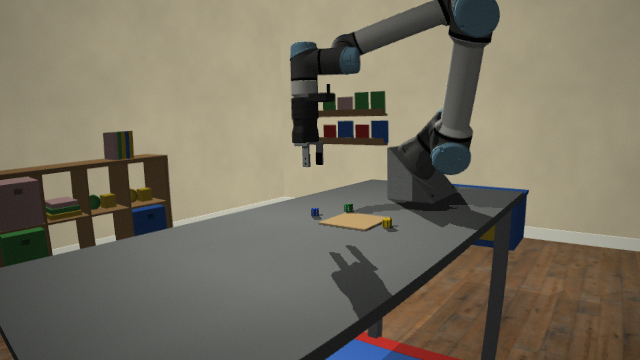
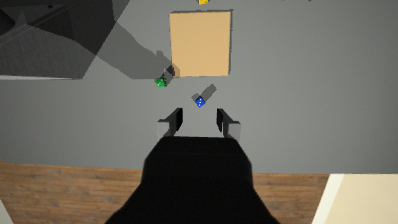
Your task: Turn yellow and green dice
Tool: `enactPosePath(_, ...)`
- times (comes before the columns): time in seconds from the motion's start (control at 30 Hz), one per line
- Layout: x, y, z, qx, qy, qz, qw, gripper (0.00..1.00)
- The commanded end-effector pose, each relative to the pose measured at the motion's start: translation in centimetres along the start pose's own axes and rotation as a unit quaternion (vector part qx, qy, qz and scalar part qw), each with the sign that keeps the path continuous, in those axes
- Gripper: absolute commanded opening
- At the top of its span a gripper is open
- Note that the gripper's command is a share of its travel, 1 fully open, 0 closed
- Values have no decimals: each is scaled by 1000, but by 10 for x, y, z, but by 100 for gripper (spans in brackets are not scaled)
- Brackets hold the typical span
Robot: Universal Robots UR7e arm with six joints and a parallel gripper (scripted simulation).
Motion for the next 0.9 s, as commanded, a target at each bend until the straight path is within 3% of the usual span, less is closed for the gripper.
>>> enactPosePath(0.0, 0, 0, 7, 0, 0, 0, 1000, 100)
enactPosePath(0.17, 0, 0, 34, 0, 0, 0, 1000, 100)
enactPosePath(0.23, 0, 0, 34, 0, 0, 0, 1000, 100)
enactPosePath(0.57, -1, 1, 98, 0, 0, 0, 1000, 100)
enactPosePath(0.87, -1, 1, 110, 0, 0, 0, 1000, 100)
Point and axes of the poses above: the point where the finger pads meet when closed, its own z axis out along the fingers, its own y axis across the jaws, x = y × z, the point moved 7 cm from there along -z, back along the fingers, and after that the axes turned 6 degrees about z, right-handed, at the moved point
